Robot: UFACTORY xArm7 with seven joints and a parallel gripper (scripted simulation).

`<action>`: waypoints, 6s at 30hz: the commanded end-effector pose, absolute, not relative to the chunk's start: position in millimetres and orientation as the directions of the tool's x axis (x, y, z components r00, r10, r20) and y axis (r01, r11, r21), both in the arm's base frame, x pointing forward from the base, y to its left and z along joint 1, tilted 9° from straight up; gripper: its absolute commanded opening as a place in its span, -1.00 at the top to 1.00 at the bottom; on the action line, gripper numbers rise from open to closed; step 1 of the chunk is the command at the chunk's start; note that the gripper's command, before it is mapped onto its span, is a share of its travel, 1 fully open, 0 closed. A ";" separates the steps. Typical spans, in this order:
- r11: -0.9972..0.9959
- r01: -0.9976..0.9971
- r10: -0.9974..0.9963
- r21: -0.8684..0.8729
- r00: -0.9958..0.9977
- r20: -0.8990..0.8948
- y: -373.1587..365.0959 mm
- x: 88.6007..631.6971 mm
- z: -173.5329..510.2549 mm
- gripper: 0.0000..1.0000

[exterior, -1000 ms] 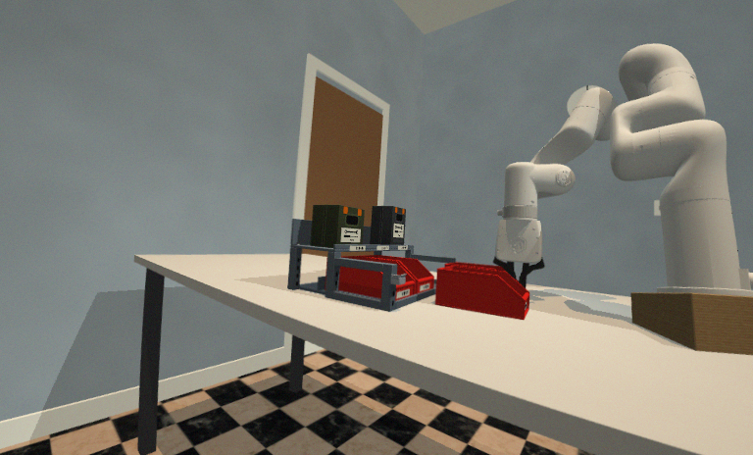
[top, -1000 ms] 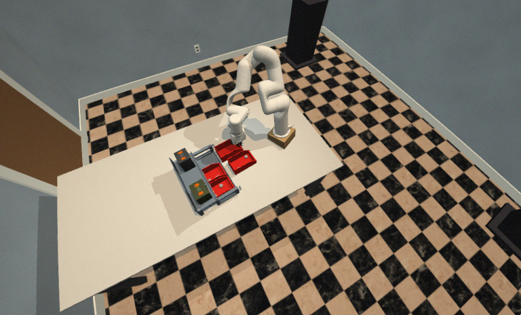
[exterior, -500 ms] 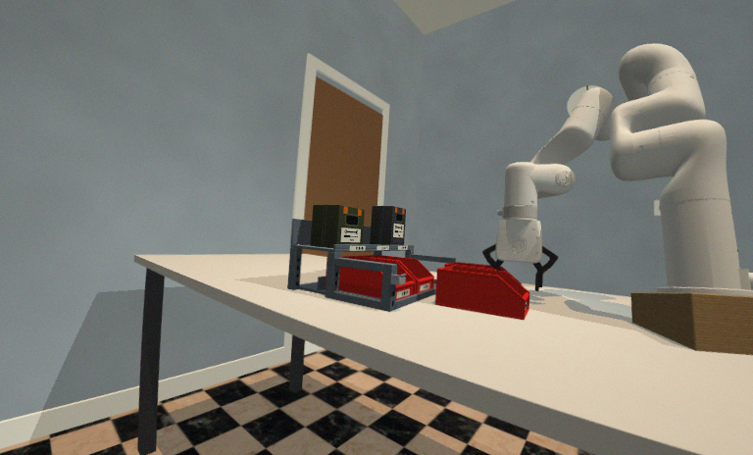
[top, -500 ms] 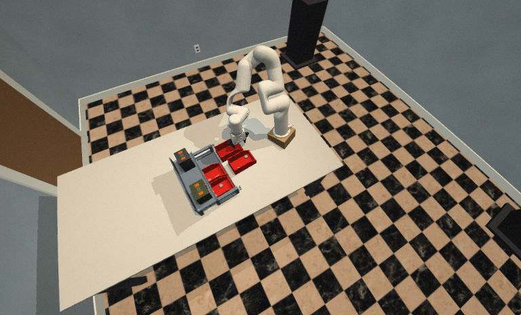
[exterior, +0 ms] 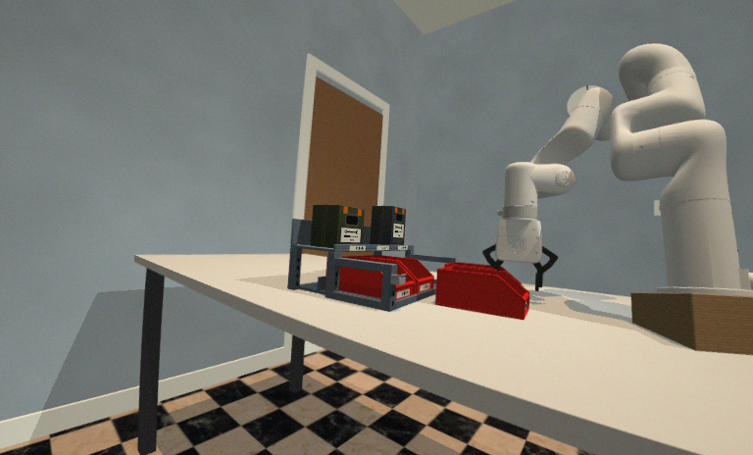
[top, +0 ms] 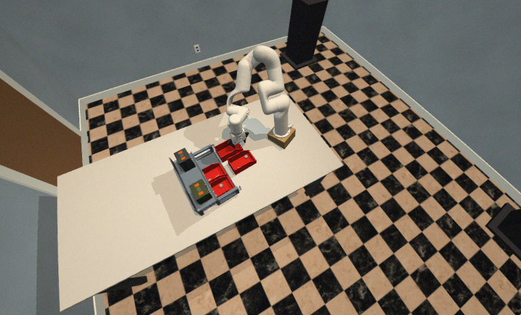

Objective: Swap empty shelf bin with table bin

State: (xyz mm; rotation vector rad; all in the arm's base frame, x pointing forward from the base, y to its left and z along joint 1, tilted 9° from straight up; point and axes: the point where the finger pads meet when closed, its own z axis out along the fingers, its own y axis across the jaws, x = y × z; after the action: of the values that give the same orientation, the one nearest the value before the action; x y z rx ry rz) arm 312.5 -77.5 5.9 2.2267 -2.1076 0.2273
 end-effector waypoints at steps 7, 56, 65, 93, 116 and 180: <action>-0.060 -0.997 -0.987 -0.054 0.051 0.154 -77.5 313.4 6.5 -0.89; -0.060 -0.997 -0.987 -0.054 0.051 0.154 -73.7 311.8 31.6 -0.89; -0.060 -0.997 -0.987 -0.054 0.051 0.154 -68.6 309.7 65.0 -0.89; -0.060 -0.997 -0.987 -0.054 0.051 0.154 -65.5 308.4 85.4 1.00; -0.061 -0.997 -0.987 -0.054 0.052 0.154 -65.4 308.4 85.4 1.00; -0.987 0.048 0.058 0.155 0.997 0.055 -4.3 386.6 131.6 0.49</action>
State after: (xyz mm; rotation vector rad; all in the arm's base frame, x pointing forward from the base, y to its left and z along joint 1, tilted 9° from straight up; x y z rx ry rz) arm 385.7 -4.8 130.4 2.9854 0.0788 0.0842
